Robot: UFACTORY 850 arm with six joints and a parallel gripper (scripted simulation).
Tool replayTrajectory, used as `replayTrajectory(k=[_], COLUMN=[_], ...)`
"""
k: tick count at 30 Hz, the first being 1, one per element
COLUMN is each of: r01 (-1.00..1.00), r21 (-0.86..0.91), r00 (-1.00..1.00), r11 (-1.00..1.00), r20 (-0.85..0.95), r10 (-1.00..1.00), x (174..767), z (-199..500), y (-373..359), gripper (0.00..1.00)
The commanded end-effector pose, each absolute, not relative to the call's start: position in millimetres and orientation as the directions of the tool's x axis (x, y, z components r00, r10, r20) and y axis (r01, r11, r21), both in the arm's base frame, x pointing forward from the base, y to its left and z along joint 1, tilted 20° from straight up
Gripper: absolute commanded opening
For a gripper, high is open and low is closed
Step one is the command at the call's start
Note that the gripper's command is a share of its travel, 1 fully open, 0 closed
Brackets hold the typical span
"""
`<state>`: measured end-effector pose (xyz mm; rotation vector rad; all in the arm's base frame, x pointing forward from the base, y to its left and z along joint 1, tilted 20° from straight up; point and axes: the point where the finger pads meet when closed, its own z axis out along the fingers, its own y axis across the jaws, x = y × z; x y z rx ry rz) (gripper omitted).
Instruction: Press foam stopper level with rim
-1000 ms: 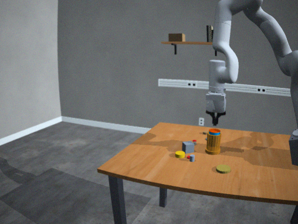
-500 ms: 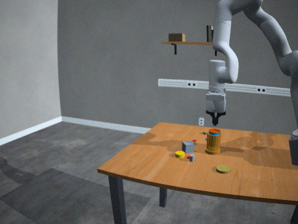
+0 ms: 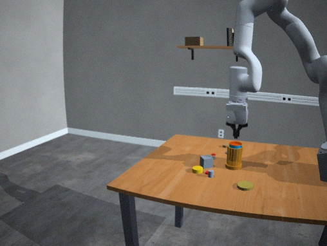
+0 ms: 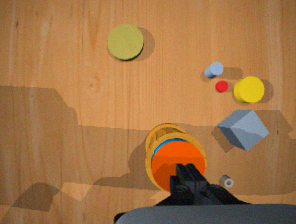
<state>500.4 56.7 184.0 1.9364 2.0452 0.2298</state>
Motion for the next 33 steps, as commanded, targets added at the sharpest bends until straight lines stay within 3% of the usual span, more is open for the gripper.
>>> replayTrajectory(k=[1,33], r01=[0.941,0.941], r21=[0.329,0.329], r00=[-0.035,-0.035], r11=[0.071,0.071], r20=[-0.116,-0.116], r10=[0.993,0.993], x=[503.8,510.9], z=[176.0,156.4], y=[56.0,53.9], gripper=[0.00,0.00])
